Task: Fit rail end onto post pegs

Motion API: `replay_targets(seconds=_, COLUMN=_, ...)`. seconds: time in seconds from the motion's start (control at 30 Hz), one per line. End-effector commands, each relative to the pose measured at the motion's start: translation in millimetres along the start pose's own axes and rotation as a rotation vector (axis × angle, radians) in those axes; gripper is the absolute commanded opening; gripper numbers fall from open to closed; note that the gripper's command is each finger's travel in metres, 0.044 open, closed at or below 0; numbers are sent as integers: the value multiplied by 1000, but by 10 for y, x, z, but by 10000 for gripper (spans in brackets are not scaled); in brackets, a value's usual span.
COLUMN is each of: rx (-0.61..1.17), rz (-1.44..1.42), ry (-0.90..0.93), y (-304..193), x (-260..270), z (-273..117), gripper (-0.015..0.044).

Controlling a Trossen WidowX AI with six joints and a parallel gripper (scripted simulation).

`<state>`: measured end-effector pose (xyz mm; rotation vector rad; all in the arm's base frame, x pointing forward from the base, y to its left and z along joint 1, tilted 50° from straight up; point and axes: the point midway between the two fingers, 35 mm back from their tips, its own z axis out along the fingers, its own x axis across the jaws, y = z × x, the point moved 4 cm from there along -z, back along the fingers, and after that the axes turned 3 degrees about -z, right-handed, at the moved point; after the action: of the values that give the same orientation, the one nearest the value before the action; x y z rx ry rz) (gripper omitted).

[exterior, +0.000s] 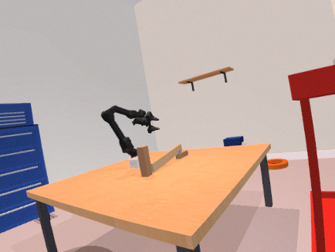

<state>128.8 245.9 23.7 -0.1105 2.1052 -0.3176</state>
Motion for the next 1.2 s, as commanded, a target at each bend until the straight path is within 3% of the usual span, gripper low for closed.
replay_targets(seconds=0.0, rx=135, rz=-79, ry=91, y=-224, x=-182, z=323, gripper=440)
replay_targets(seconds=0.4, rx=449, rz=-261, ry=579, y=-1389, x=-535, z=1198, gripper=440)
replay_targets(seconds=0.77, rx=507, rz=-345, ry=1104, y=-2733, x=-532, z=1440, gripper=440)
replay_targets(seconds=1.17, rx=500, rz=-344, ry=1135, y=-2854, x=-454, z=1478, gripper=440)
